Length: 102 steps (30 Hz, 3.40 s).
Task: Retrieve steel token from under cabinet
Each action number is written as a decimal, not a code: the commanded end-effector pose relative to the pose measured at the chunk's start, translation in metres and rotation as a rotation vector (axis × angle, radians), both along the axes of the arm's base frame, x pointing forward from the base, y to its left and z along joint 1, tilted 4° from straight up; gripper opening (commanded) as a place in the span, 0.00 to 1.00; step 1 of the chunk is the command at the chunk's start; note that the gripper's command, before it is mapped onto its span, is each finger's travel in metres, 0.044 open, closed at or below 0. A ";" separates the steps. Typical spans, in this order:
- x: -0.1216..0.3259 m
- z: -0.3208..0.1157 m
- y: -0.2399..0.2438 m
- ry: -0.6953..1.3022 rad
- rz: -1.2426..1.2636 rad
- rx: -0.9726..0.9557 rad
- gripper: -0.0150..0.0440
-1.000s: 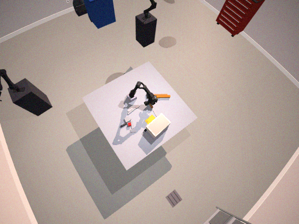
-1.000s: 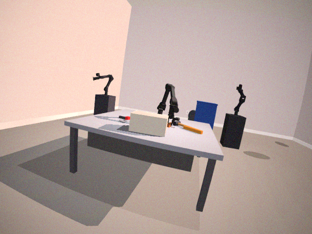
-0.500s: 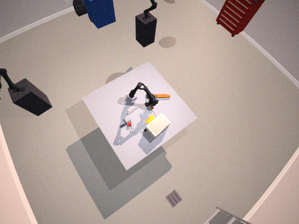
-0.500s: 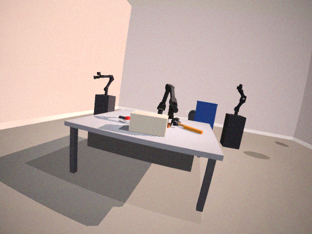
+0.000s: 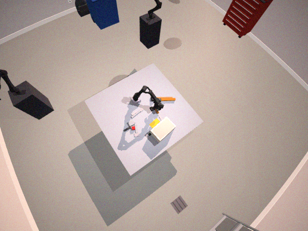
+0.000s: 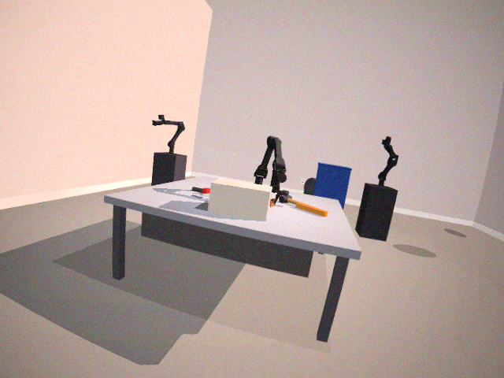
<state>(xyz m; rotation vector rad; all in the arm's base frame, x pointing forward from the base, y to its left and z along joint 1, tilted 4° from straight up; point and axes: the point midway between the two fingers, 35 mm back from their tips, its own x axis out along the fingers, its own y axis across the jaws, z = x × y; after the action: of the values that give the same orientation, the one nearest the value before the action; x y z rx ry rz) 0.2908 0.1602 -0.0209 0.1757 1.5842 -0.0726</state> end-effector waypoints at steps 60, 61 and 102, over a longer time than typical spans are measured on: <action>0.073 0.000 -0.013 -0.007 0.001 0.000 0.25; 0.074 0.000 -0.013 -0.007 0.001 0.000 0.25; 0.097 -0.004 -0.036 -0.009 0.001 -0.002 0.25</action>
<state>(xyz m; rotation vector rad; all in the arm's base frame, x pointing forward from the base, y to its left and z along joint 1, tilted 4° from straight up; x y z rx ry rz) 0.3882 0.1310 -0.0233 0.1717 1.5746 -0.0651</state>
